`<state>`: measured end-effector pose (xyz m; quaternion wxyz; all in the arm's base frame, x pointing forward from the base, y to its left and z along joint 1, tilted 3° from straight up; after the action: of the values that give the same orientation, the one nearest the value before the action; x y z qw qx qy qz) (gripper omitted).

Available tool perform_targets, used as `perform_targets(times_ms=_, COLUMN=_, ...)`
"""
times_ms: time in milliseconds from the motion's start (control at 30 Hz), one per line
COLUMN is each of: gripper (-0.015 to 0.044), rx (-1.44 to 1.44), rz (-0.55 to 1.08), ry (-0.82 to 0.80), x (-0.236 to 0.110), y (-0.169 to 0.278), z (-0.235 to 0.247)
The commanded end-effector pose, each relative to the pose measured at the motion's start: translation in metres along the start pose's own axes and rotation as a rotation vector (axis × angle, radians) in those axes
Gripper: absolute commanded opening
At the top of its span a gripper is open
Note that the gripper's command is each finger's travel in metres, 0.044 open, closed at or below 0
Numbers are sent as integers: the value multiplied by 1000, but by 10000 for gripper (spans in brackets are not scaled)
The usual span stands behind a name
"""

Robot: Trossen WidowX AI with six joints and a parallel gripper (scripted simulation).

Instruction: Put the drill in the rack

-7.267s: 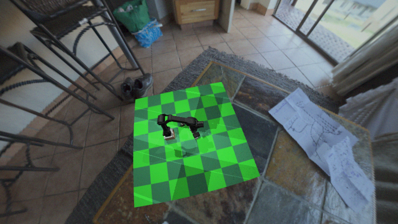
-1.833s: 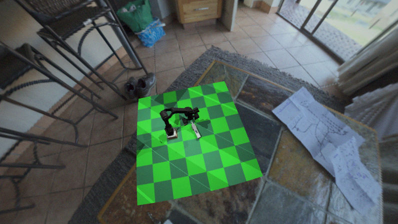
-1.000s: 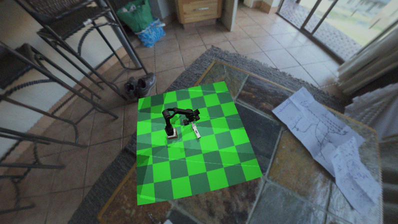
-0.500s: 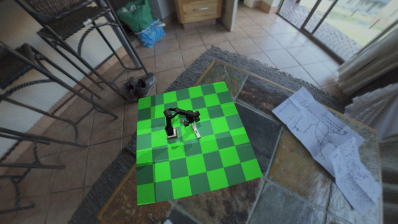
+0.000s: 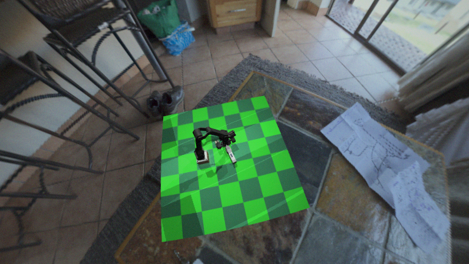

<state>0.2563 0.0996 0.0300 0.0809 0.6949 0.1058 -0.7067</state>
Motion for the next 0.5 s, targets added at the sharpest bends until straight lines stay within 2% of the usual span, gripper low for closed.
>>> perform_targets(times_ms=0, gripper=7, rx=0, rz=0, ry=0, x=0, y=0, z=0)
perform_targets(times_ms=467, gripper=0, rx=-4, rz=-1, ry=-6, x=1, y=-11, z=1)
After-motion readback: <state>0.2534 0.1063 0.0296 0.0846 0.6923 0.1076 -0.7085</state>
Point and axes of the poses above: the point midway between the two fingers, 35 mm back from their tips, its own x axis out along the fingers, its own z axis across the jaws, y = z × x, the point moved 7 cm from there along -x, back along the fingers
